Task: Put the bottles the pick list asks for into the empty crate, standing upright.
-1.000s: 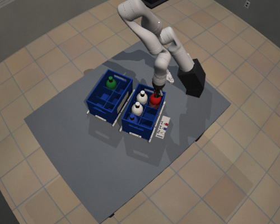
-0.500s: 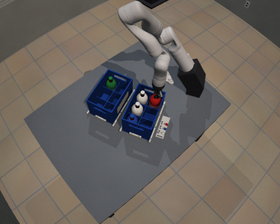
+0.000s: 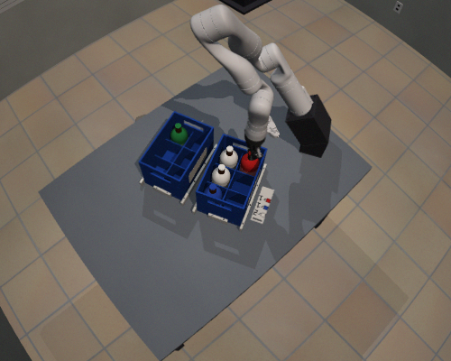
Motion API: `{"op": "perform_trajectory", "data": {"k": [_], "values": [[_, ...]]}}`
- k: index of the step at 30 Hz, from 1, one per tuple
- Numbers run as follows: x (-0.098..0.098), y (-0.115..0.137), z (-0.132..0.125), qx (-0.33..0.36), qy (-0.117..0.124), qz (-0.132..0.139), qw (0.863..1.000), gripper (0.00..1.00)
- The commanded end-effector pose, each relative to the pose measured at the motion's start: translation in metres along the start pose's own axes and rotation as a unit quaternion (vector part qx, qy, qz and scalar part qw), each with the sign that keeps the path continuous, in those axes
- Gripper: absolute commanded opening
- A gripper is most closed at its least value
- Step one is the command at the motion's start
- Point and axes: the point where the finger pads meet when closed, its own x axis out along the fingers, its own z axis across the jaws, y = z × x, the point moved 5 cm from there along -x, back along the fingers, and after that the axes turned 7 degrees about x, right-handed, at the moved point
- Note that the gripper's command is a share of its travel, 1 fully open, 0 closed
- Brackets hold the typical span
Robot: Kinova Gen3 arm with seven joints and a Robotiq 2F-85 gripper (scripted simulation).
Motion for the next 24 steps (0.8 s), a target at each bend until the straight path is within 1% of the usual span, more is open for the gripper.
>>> {"op": "perform_trajectory", "data": {"k": [1, 24], "values": [[0.000, 0.000, 0.000, 0.000, -0.001, 0.000, 1.000, 0.10], [0.011, 0.000, 0.000, 0.000, -0.001, 0.000, 1.000, 0.10]]}}
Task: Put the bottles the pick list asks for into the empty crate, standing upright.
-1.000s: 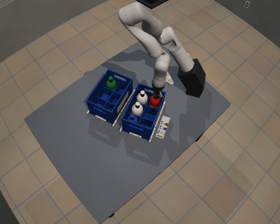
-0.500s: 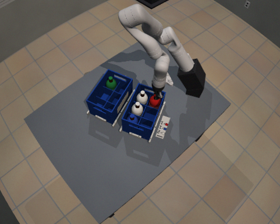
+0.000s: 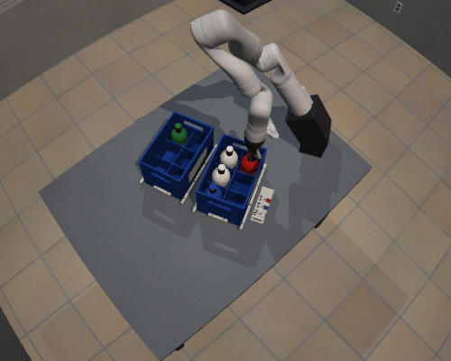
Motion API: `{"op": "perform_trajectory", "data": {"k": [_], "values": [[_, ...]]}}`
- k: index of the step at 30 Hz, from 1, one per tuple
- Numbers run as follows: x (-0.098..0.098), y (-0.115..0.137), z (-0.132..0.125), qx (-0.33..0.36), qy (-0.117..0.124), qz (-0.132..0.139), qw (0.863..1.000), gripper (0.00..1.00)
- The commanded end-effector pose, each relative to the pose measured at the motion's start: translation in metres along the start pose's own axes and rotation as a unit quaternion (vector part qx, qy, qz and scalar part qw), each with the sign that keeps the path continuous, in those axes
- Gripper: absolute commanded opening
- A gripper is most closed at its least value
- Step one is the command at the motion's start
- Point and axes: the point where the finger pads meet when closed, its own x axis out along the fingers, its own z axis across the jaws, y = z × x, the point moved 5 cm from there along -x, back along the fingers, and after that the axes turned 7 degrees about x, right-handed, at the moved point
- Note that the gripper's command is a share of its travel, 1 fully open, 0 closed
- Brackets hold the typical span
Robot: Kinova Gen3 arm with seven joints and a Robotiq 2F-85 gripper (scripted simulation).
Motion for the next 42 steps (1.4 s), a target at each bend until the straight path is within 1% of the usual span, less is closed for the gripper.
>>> {"op": "perform_trajectory", "data": {"k": [1, 24, 35, 36, 42], "values": [[0.001, 0.000, 0.000, 0.000, -0.001, 0.000, 1.000, 0.10], [0.012, 0.000, 0.000, 0.000, -0.001, 0.000, 1.000, 0.10], [0.012, 0.000, 0.000, 0.000, -0.001, 0.000, 1.000, 0.10], [0.016, 0.000, 0.000, 0.000, -0.001, 0.000, 1.000, 0.67], [0.016, 0.000, 0.000, 0.000, -0.001, 0.000, 1.000, 0.67]]}}
